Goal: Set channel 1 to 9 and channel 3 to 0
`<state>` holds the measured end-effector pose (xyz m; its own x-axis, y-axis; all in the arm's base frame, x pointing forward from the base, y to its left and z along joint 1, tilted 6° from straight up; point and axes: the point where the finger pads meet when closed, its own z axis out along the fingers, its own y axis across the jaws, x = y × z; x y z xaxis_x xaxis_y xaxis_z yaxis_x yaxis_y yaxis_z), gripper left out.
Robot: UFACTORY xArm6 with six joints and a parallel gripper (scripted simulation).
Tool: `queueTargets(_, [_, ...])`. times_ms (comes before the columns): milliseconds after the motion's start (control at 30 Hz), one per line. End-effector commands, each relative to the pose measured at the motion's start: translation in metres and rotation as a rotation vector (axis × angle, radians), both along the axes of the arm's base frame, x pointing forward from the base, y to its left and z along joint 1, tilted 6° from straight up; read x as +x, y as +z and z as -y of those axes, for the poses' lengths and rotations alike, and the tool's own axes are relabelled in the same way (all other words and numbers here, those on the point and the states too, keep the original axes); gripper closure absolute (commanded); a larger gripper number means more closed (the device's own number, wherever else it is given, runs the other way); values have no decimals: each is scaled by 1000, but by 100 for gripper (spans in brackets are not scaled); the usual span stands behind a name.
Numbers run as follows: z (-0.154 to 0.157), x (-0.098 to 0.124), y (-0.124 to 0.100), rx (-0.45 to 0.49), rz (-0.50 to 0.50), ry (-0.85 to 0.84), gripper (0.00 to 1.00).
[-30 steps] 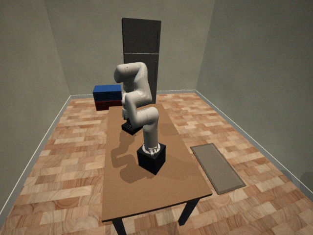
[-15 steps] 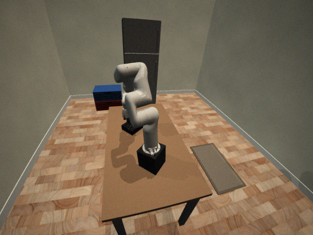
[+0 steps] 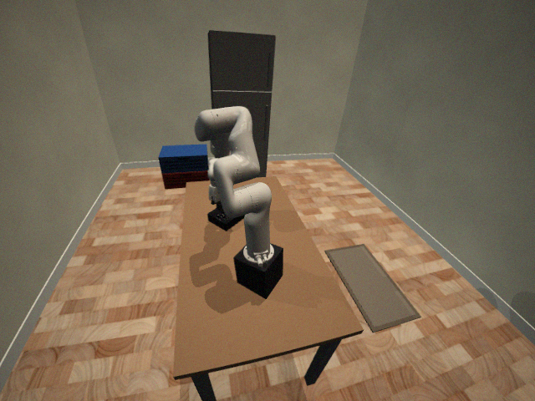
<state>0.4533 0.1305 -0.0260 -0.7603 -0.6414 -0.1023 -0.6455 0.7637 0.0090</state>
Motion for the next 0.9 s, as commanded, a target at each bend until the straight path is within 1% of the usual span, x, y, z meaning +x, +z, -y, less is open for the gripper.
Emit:
queueTargets(0, [0, 1, 1, 1, 4, 0, 100])
queueTargets(567, [0, 1, 1, 1, 4, 0, 100])
queueTargets(867, [-1, 2, -4, 1, 4, 0, 100])
